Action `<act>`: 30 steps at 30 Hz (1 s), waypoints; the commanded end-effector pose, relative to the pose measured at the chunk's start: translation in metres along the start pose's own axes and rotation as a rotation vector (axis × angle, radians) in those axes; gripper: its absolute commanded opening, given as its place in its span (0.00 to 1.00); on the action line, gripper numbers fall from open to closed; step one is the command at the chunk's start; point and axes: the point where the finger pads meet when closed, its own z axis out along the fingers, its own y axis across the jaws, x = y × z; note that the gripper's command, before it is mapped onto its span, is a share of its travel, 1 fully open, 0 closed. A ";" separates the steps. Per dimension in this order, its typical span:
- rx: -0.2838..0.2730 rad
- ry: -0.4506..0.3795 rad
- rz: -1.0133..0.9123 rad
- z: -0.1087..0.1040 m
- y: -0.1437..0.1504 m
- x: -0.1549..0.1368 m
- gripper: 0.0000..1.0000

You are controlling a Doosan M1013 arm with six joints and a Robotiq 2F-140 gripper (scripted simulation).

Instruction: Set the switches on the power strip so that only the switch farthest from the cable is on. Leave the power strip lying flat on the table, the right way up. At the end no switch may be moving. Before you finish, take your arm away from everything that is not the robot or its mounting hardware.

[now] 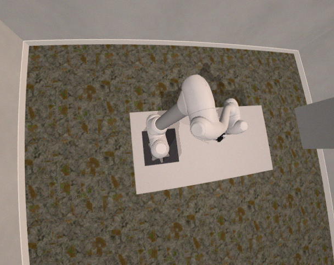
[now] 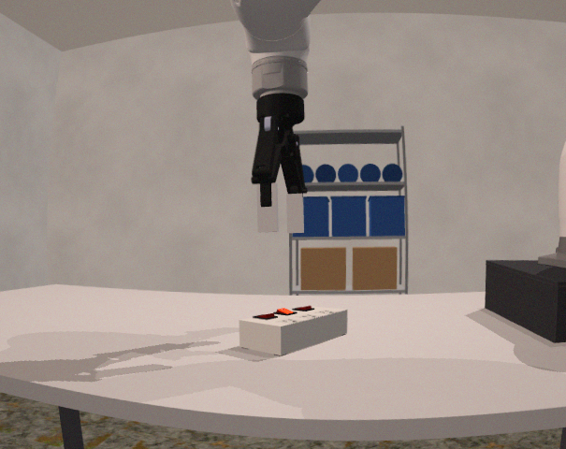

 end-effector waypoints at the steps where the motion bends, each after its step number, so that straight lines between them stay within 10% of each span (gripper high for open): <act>1: -0.002 -0.015 -0.122 -0.008 -0.001 0.004 1.00; 18: -0.002 -0.015 -0.132 -0.007 -0.001 0.004 1.00; 30: 0.006 -0.017 -0.752 0.029 0.006 -0.001 1.00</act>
